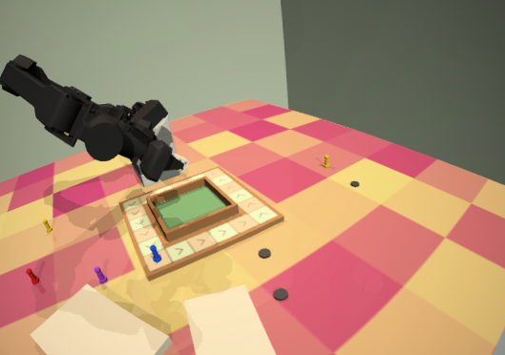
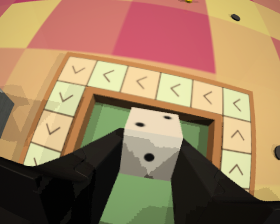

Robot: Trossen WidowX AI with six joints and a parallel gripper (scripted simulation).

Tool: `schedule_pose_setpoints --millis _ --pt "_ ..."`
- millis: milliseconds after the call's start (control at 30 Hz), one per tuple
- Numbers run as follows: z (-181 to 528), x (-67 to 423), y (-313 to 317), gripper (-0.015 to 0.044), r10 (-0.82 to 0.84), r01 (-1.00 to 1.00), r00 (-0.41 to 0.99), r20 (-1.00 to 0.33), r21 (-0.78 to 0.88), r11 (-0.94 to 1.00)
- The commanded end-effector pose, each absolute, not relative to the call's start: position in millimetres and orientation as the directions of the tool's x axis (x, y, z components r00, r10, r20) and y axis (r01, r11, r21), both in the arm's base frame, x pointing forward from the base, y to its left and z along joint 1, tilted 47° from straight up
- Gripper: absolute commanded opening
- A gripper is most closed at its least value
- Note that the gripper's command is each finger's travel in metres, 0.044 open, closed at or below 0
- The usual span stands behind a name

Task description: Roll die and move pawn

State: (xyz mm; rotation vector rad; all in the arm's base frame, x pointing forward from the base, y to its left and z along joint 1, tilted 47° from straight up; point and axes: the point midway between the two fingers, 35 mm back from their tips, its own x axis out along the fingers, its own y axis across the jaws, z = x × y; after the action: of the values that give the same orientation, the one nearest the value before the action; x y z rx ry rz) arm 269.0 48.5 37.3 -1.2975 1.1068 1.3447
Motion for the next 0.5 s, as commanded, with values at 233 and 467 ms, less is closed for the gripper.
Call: schedule_pose_setpoints --millis 233,467 --pt "39 269 51 0.0236 0.035 -0.987 -0.007 -0.999 0.001 -0.159" --pt "65 265 78 0.0420 0.041 -0.988 -0.007 -0.999 0.001 -0.157"
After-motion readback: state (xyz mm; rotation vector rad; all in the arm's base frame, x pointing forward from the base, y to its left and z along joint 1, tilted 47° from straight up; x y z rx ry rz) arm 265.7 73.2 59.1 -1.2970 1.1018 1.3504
